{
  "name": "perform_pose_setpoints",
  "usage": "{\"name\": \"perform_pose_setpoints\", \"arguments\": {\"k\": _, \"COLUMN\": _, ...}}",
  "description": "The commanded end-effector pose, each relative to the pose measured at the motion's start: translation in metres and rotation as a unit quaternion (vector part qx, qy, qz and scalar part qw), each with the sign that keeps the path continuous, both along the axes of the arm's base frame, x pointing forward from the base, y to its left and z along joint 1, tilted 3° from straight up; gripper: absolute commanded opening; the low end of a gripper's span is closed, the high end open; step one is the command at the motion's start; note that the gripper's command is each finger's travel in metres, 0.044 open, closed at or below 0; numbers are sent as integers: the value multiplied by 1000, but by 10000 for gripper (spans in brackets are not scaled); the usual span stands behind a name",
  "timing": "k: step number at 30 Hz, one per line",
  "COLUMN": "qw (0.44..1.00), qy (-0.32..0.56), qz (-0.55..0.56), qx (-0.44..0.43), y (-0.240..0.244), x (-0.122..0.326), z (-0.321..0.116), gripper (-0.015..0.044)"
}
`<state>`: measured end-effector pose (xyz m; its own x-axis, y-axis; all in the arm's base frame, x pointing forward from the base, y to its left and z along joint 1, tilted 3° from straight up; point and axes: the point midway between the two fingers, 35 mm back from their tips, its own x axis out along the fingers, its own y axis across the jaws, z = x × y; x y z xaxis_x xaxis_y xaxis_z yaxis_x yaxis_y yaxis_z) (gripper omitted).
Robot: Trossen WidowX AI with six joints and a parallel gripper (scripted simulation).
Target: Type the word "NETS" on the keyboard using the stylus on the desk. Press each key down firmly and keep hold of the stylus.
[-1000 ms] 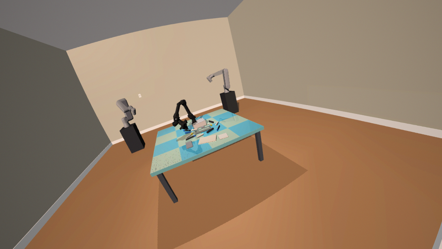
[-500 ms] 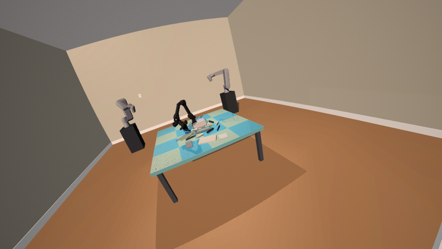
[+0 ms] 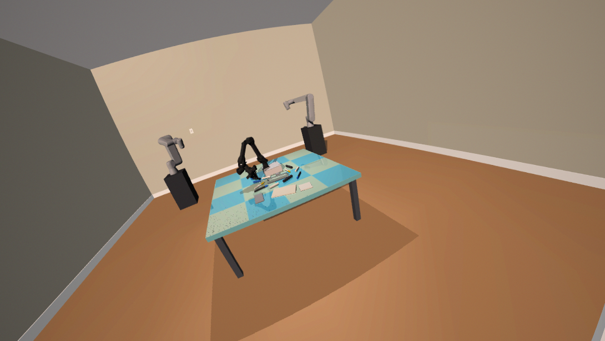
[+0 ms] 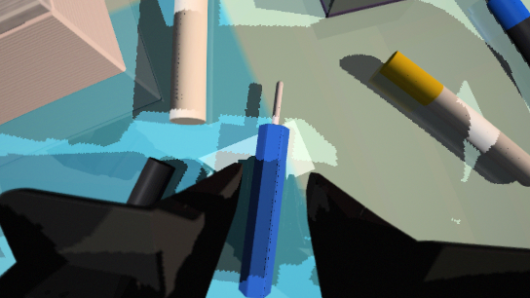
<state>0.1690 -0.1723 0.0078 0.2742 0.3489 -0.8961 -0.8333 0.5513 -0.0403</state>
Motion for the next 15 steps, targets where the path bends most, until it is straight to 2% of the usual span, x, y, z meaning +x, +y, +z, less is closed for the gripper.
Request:
{"name": "perform_pose_setpoints", "arguments": {"k": 1, "qw": 1000, "qy": 0, "qz": 1, "qx": 4, "y": 2, "x": -1, "z": -4, "gripper": 150}}
{"name": "perform_pose_setpoints", "arguments": {"k": 15, "qw": 1000, "qy": 0, "qz": 1, "qx": 4, "y": 1, "x": -1, "z": -12, "gripper": 150}}
